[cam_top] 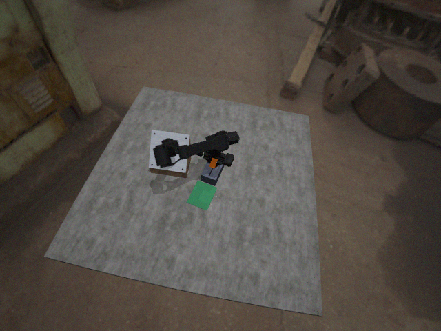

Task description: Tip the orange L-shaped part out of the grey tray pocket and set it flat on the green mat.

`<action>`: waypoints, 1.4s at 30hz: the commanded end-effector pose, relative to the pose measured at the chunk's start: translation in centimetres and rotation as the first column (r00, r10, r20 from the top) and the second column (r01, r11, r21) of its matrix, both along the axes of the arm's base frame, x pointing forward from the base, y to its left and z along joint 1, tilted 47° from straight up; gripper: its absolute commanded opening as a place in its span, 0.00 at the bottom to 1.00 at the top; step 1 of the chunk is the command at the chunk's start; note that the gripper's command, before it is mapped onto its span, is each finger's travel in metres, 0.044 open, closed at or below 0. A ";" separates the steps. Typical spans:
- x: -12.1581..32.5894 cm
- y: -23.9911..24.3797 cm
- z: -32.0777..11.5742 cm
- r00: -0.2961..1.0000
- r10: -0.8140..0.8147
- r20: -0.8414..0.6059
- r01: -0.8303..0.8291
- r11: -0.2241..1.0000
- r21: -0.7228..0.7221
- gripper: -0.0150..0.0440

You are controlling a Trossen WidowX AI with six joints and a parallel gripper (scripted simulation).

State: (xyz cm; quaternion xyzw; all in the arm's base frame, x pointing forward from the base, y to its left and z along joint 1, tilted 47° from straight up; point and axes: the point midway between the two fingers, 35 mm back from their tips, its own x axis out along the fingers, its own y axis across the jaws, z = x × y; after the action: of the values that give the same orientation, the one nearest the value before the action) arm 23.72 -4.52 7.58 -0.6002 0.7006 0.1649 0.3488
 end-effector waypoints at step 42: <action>-5.3 -9.3 8.7 1.000 0.004 -0.002 -0.004 1.000 -0.010 0.25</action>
State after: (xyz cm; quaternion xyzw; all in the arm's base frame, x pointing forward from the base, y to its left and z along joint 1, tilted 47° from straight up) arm 18.61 -13.57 16.58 -0.6024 0.7007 0.1618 0.3462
